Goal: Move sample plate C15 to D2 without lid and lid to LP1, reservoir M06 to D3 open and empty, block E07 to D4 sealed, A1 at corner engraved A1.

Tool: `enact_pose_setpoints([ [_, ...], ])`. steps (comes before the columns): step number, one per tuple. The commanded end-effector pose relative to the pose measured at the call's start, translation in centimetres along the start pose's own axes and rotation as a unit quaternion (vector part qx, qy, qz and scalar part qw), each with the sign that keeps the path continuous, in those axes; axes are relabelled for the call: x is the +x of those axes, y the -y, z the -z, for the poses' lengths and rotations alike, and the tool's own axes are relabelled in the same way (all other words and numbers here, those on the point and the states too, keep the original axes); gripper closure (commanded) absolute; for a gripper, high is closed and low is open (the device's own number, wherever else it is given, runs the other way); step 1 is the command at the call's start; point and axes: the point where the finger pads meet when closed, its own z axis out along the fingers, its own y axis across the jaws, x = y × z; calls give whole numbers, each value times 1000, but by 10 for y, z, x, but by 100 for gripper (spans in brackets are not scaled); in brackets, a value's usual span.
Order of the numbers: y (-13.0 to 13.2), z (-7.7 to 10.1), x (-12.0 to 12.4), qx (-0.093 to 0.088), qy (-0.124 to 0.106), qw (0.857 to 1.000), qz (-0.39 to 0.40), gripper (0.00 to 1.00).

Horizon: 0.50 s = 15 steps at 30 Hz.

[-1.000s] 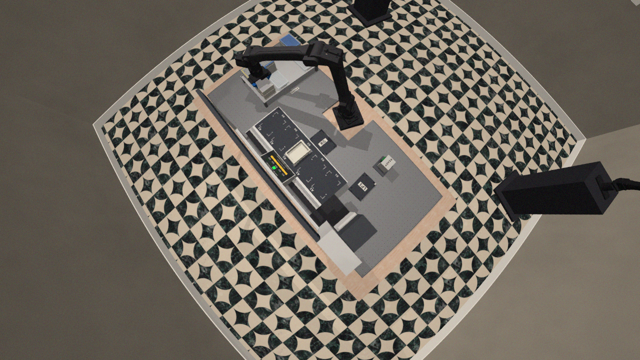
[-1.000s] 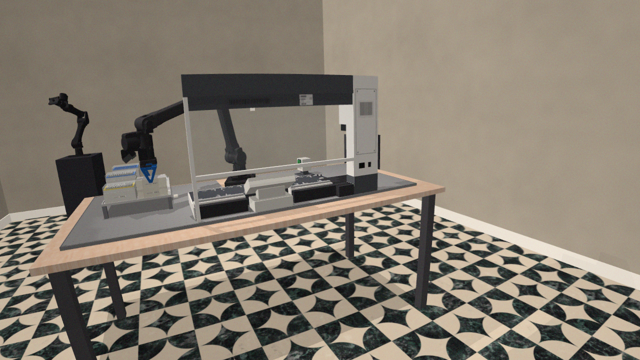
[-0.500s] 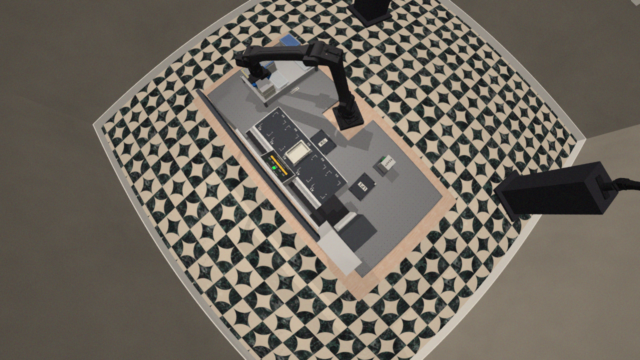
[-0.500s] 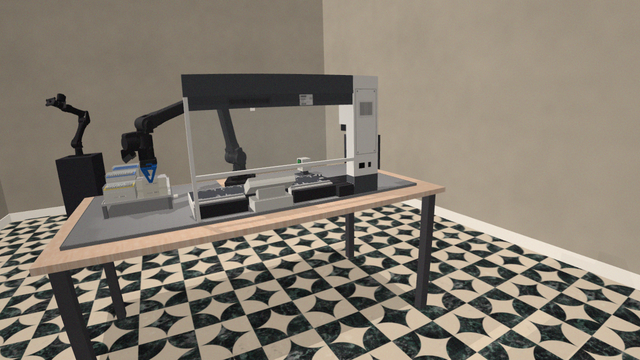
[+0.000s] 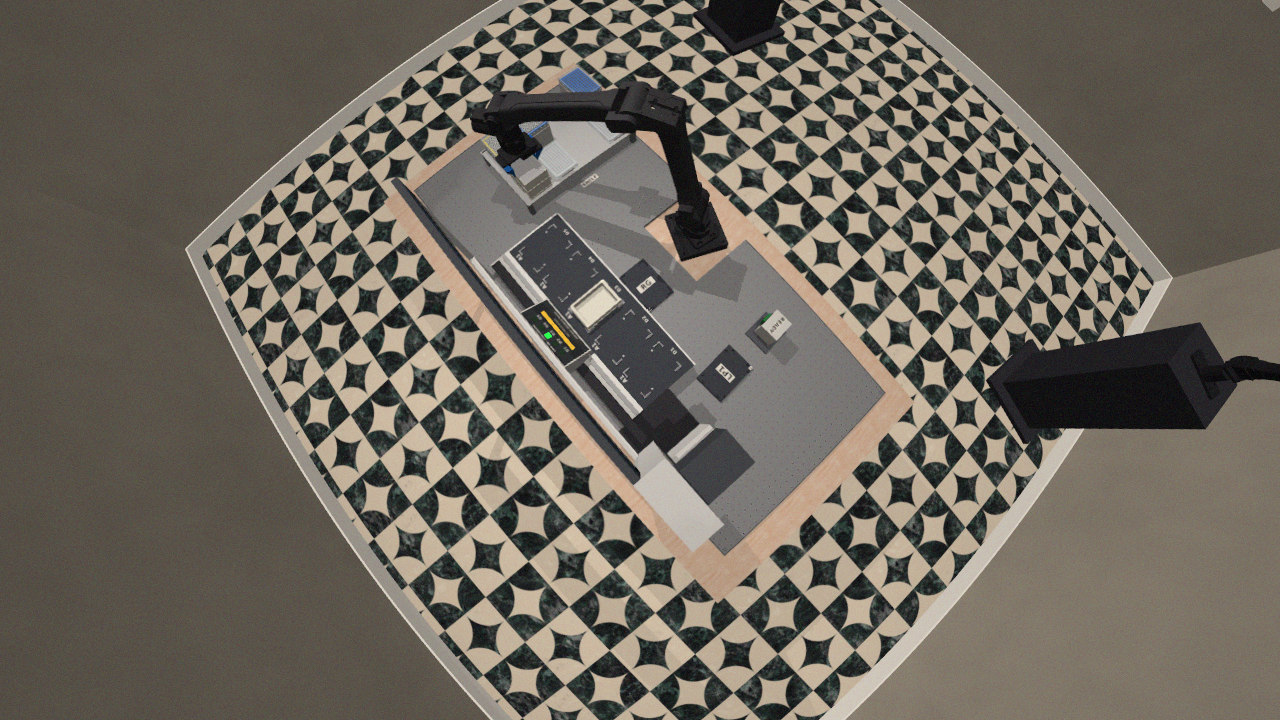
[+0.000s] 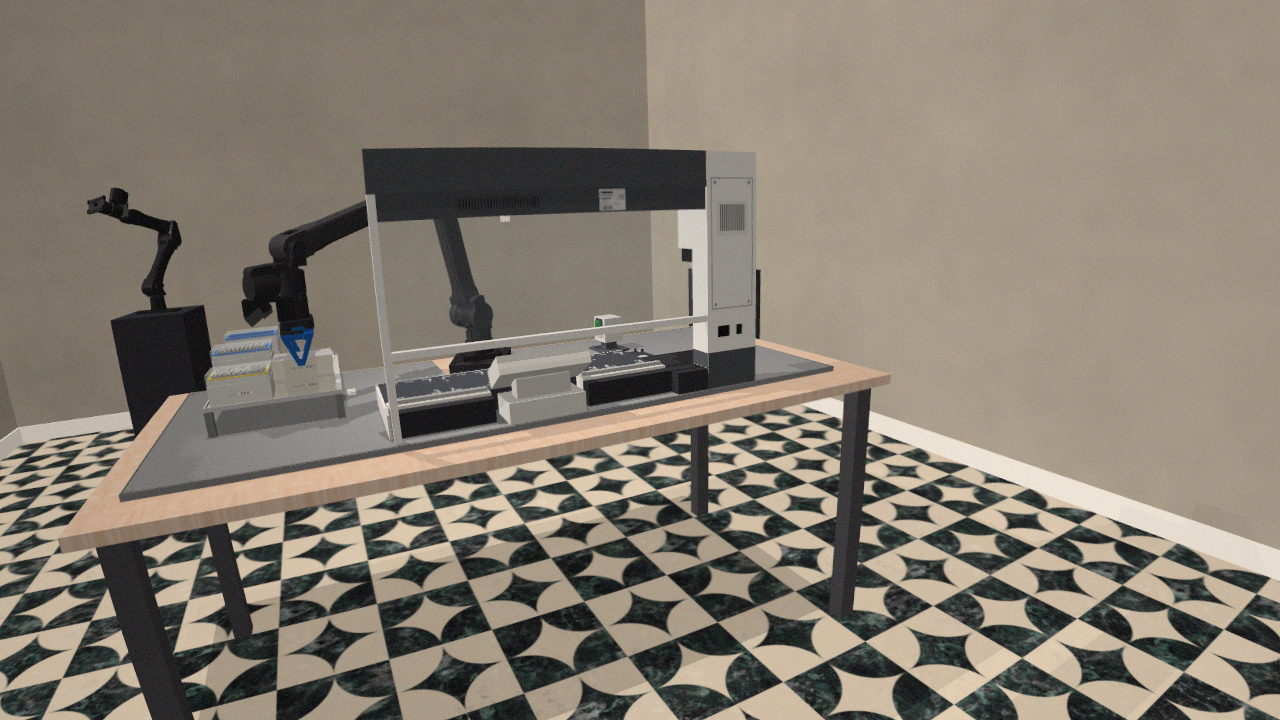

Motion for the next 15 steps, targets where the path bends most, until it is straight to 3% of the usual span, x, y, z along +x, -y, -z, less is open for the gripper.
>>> enact_pose_setpoints([
  [1,-11,0,-2,-3,5,1000,5,100],
  [12,-11,0,-2,-3,5,1000,5,100],
  [15,-18,29,-12,-14,24,1000,7,100],
])
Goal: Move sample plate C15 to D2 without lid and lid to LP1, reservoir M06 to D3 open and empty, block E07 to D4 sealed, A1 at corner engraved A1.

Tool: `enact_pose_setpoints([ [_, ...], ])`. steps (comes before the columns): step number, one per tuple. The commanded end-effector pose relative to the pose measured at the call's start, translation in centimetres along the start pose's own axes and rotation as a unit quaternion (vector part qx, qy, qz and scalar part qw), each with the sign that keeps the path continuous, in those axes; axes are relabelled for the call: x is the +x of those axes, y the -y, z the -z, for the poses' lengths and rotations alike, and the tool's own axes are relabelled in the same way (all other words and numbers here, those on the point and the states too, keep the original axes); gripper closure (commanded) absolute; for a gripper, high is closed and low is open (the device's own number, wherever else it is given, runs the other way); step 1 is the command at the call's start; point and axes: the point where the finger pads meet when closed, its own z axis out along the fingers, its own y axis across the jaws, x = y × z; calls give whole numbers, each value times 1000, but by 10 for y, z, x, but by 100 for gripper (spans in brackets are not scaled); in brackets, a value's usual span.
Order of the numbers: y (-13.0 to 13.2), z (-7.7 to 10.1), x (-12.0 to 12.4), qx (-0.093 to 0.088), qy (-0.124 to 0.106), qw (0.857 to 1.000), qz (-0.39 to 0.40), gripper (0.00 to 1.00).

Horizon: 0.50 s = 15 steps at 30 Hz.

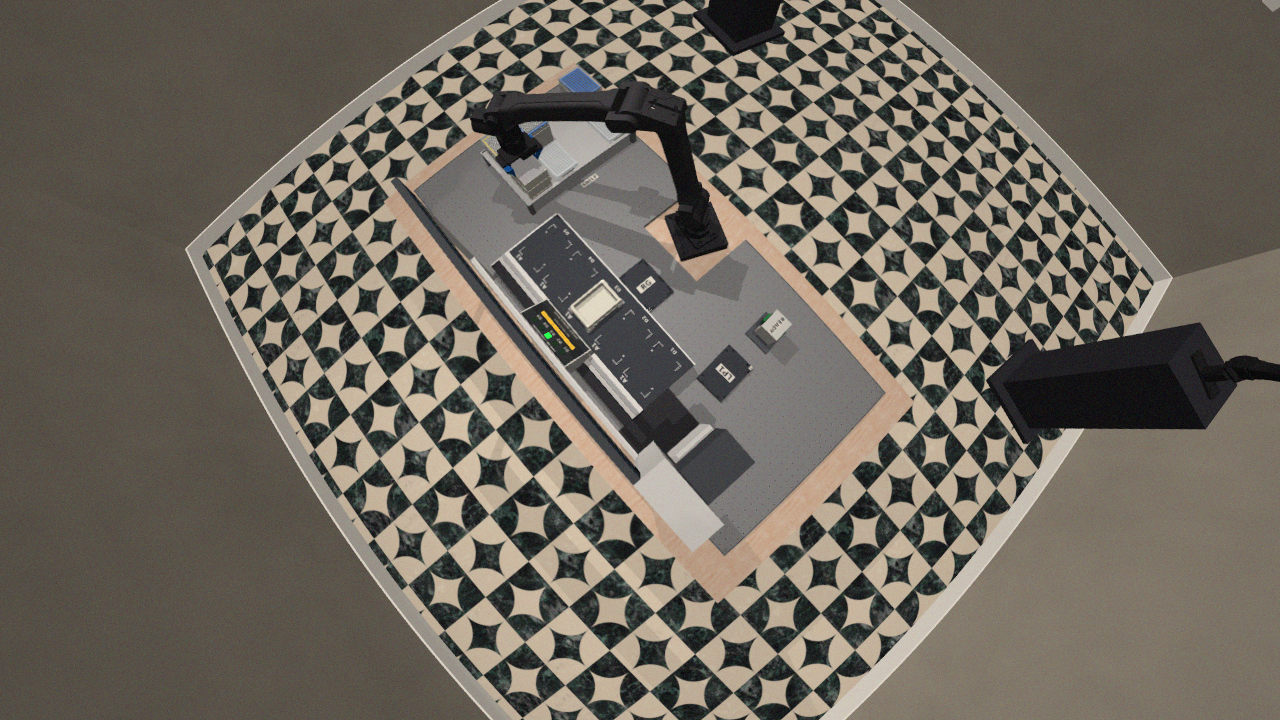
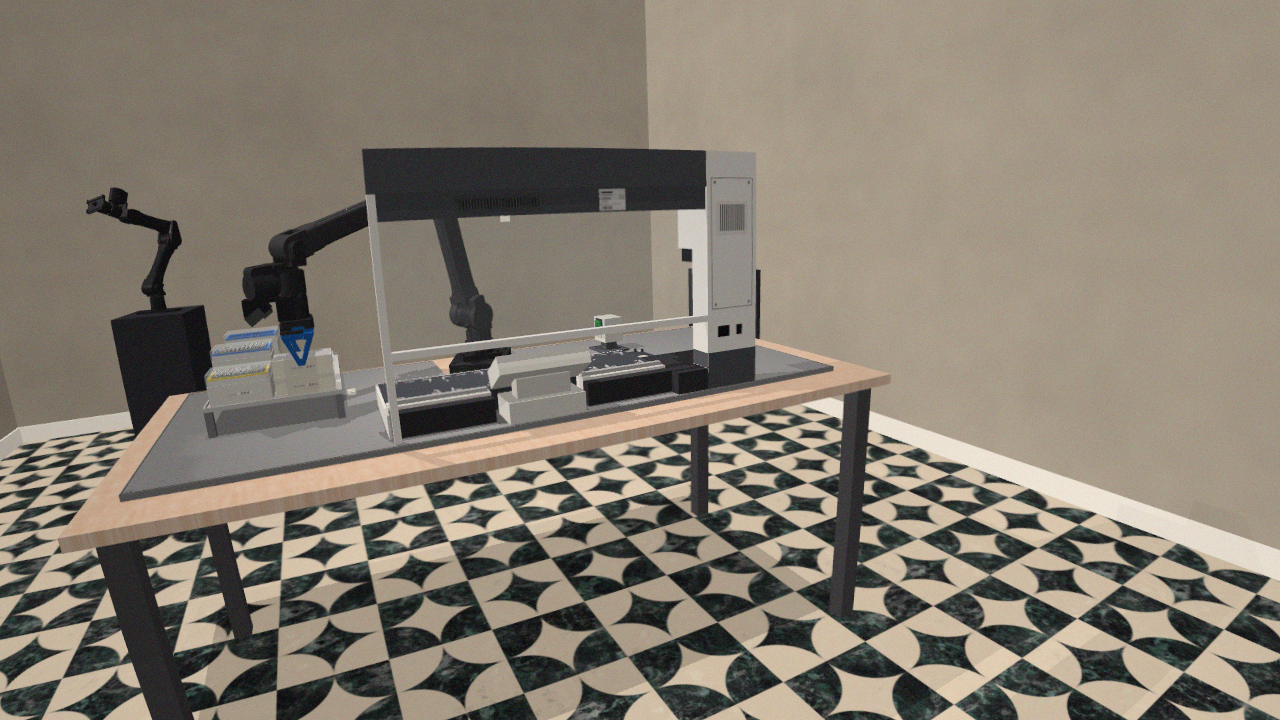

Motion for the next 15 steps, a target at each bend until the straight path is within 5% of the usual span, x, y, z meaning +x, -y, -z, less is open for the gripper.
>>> enact_pose_setpoints([
  [1,-18,36,-12,-17,29,999,8,100],
  [4,-18,53,-10,-23,38,999,9,100],
  [15,-16,68,-11,-23,38,999,9,100],
])
